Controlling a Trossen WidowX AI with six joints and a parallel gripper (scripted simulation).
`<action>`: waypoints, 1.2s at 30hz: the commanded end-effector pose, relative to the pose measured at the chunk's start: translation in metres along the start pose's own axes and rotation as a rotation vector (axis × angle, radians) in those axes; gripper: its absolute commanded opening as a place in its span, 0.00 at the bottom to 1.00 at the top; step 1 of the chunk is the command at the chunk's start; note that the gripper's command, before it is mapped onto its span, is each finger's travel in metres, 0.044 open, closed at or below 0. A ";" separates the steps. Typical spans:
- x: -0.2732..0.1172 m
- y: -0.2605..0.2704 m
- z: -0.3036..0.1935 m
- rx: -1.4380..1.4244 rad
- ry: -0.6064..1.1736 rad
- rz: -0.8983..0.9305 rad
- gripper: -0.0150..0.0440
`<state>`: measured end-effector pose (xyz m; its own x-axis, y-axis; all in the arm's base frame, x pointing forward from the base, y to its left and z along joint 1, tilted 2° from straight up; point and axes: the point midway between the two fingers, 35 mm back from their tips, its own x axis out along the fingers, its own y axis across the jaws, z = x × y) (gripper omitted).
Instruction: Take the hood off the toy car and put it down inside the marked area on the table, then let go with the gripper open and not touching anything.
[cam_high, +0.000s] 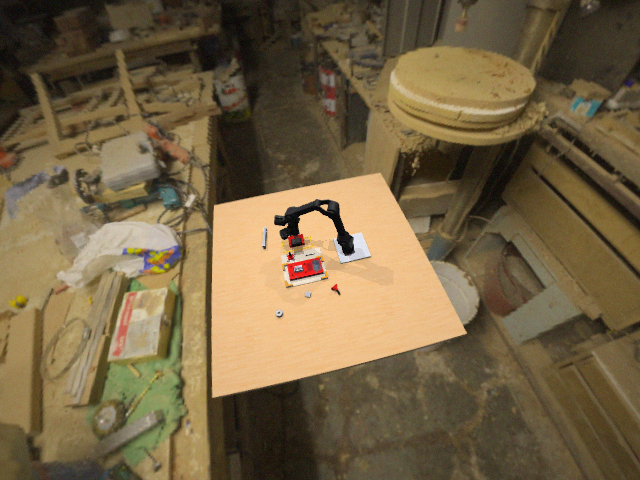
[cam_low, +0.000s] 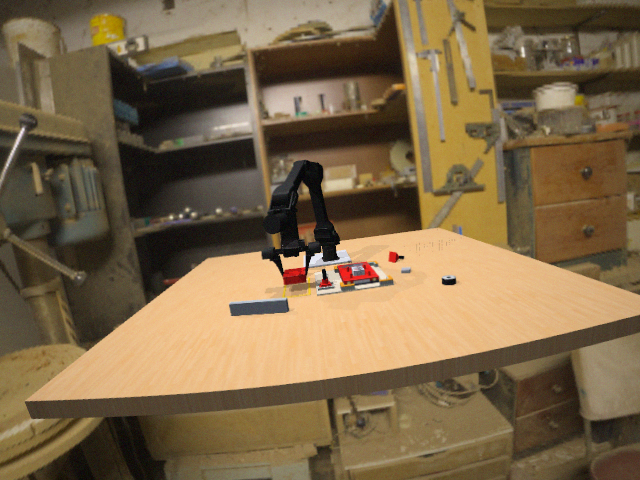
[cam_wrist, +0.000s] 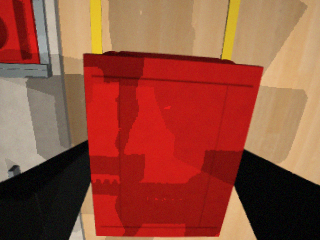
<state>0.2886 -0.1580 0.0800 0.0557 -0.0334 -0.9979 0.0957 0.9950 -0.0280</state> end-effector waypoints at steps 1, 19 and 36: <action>0.003 0.001 0.000 -0.005 -0.002 0.004 0.25; 0.011 0.001 0.000 -0.005 -0.002 0.004 0.25; 0.020 0.001 0.000 -0.005 -0.002 0.004 0.25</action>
<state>0.2889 -0.1580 0.0619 0.0550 -0.0330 -0.9979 0.0952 0.9951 -0.0277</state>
